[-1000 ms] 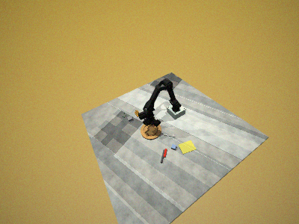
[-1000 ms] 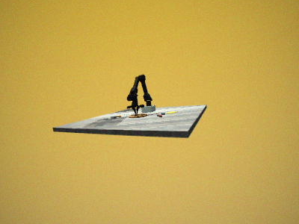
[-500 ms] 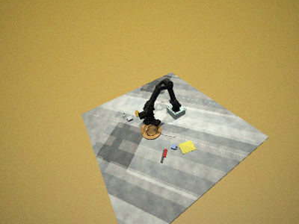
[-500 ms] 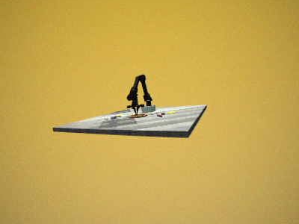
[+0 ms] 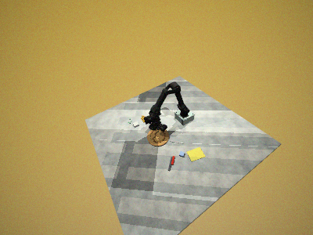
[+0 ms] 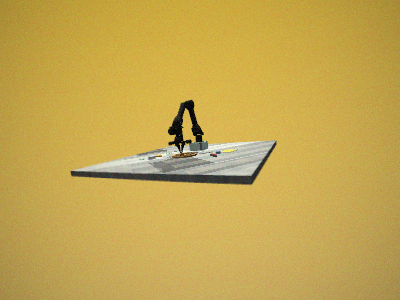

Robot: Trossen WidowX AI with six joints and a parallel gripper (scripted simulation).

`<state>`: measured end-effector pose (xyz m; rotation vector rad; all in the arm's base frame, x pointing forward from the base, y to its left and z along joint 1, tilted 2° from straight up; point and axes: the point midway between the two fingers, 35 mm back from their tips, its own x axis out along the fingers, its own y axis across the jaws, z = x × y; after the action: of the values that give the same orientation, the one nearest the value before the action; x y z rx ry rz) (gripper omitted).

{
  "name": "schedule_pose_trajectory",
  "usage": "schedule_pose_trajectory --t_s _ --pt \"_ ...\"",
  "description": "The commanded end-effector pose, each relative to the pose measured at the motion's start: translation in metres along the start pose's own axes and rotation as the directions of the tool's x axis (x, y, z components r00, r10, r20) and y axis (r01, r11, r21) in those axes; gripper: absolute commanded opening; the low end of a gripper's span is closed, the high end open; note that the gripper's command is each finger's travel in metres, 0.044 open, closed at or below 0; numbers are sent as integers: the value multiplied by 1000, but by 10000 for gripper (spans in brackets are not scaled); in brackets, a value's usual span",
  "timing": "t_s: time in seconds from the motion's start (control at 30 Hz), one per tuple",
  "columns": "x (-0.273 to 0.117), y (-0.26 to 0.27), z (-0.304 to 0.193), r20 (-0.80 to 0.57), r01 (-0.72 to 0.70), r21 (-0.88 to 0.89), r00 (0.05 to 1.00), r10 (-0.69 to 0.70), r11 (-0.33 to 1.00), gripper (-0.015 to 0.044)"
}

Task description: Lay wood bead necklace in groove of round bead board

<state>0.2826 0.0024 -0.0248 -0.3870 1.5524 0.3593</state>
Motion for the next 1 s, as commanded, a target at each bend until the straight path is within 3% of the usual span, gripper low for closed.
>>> schedule_pose_trajectory --t_s 0.0,0.03,0.6,0.97 --pt "5 -1 0 -2 2 -4 1000 -2 1000 0" --pt "5 -1 0 -2 2 -4 1000 -2 1000 0" --pt "-1 0 -1 -2 1 -1 1000 -1 1000 440" --pt "-3 0 -1 -2 2 -4 1000 -2 1000 440"
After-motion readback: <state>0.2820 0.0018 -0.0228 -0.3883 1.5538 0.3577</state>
